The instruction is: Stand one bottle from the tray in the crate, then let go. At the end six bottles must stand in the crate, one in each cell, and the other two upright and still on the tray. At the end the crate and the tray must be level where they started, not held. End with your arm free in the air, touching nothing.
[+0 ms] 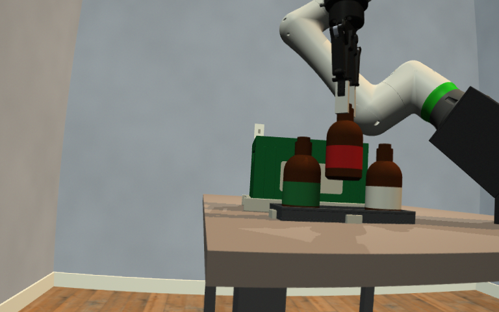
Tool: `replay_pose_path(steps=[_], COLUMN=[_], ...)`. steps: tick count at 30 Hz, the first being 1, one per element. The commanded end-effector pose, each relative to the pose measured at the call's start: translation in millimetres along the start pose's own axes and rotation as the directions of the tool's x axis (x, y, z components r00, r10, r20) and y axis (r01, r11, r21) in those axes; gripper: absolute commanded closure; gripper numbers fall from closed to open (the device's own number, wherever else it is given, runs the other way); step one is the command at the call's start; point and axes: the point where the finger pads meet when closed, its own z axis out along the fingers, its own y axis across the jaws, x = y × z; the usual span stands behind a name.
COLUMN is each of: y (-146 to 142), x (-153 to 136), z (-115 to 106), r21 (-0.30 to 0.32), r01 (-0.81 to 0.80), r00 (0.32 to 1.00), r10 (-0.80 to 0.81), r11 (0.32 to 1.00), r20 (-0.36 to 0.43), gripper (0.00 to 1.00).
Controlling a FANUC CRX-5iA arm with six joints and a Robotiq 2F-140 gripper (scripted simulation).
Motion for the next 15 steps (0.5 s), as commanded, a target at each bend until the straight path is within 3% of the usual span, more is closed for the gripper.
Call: replay_pose_path(steps=[1,15], y=[0.1,0.2], x=[0.1,0.1], z=[-0.5,-4.7], r21=[0.0,0.0], r01=[0.0,0.0], r00=[1.0,1.0], r10=[0.0,0.0], r11=[1.0,1.0], r20=[0.0,0.0], gripper=[1.0,1.0])
